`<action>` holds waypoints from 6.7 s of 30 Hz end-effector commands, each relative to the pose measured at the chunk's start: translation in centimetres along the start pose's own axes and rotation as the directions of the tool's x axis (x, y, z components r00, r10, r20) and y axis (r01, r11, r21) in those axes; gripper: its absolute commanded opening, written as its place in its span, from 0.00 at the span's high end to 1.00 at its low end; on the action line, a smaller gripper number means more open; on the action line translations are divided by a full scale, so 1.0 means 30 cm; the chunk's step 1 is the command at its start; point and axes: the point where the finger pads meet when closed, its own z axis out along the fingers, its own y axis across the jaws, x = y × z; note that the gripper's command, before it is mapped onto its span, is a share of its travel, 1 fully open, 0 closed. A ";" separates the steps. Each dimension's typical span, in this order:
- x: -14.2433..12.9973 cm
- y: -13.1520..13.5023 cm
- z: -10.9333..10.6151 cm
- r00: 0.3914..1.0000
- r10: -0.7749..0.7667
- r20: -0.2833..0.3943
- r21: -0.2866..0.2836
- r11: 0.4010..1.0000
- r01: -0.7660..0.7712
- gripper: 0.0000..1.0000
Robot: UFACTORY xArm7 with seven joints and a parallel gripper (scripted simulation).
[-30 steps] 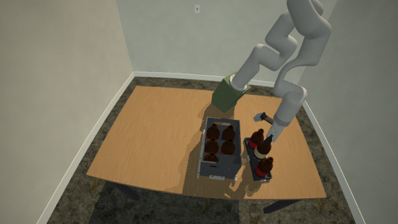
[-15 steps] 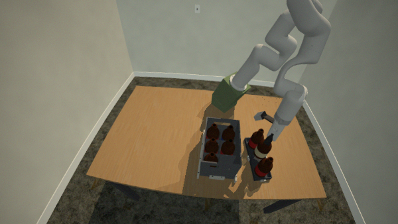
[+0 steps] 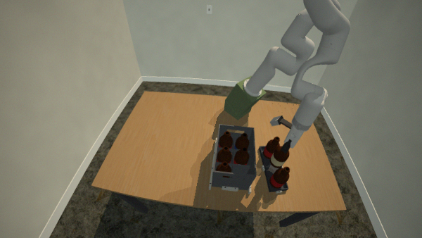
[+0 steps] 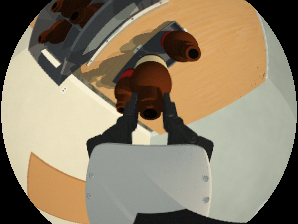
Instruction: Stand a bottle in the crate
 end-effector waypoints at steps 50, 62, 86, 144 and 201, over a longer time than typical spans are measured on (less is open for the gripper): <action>-0.003 -0.003 -0.065 1.000 0.000 0.002 0.002 1.000 0.000 1.00; -0.003 -0.003 -0.087 1.000 0.000 0.002 0.002 1.000 0.000 1.00; -0.003 -0.003 -0.170 1.000 0.000 0.002 0.002 1.000 0.000 1.00; -0.003 -0.003 -0.227 1.000 0.000 0.002 0.002 1.000 0.000 1.00; -0.003 -0.003 -0.329 1.000 0.000 0.002 0.002 1.000 0.000 1.00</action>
